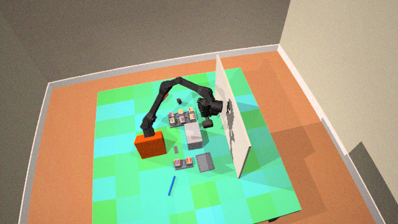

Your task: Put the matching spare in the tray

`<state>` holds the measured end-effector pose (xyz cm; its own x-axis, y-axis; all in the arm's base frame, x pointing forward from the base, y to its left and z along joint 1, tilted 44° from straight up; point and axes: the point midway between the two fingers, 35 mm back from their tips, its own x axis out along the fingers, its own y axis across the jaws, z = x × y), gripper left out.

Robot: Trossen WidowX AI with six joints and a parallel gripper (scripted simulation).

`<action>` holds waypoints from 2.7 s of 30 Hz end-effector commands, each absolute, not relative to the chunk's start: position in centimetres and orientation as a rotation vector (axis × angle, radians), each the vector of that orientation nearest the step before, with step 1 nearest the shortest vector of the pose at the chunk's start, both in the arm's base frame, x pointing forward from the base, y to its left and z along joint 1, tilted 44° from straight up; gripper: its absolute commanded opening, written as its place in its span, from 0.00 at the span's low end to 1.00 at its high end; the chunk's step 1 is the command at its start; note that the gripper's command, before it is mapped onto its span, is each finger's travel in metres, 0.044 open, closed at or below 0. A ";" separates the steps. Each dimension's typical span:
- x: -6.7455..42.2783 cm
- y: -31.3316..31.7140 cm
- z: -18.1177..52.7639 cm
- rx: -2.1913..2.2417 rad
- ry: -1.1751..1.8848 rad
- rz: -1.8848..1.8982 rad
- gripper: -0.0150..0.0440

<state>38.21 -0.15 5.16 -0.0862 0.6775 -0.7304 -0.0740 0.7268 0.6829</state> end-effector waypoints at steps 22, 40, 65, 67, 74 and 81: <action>30.7 19.9 16.4 -0.706 0.563 1.615 1.00; 29.4 22.9 13.8 -0.704 0.561 1.616 0.76; 29.2 25.6 11.0 -0.705 0.561 1.616 0.76; 29.2 25.8 10.7 -0.705 0.561 1.616 0.76; 29.1 26.6 9.9 -0.704 0.561 1.617 0.76; 28.9 27.4 9.1 -0.702 0.560 1.617 0.76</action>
